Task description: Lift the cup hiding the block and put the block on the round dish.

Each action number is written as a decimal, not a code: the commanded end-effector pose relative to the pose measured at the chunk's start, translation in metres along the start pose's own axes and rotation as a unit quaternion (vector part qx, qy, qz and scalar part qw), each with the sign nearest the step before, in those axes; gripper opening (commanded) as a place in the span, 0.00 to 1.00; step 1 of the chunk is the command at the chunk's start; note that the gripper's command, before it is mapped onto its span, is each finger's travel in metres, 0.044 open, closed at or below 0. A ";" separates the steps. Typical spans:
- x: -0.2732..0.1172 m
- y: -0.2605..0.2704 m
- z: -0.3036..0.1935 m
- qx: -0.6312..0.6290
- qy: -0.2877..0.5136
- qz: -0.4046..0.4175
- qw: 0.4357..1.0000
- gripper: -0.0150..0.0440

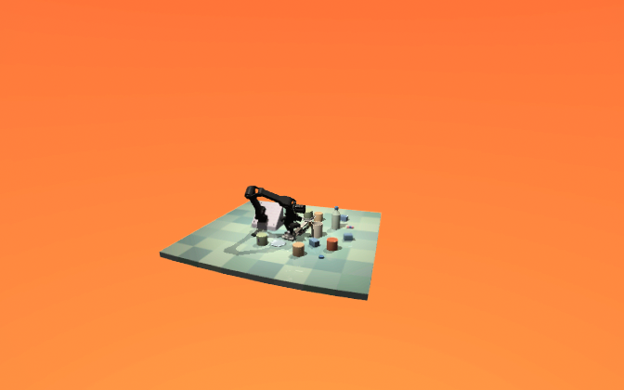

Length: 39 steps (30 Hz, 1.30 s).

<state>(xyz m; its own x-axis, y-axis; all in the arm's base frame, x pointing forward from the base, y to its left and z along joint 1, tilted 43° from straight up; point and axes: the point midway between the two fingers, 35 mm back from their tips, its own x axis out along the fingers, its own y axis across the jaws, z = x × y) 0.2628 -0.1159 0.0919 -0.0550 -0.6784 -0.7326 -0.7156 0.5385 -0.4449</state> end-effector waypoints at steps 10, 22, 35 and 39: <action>-0.021 0.000 0.002 -0.004 0.001 0.002 1.000 0.25; -0.085 0.001 0.002 -0.004 0.002 0.002 1.000 0.25; -0.083 -0.008 -0.015 -0.005 -0.002 0.006 1.000 0.25; -0.078 -0.013 -0.025 -0.005 -0.004 0.007 1.000 0.25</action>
<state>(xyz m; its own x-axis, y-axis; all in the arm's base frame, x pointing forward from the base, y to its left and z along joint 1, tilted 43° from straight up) 0.2633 -0.0732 0.1655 -0.0574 -0.6707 -0.7395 -0.7193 0.5415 -0.4353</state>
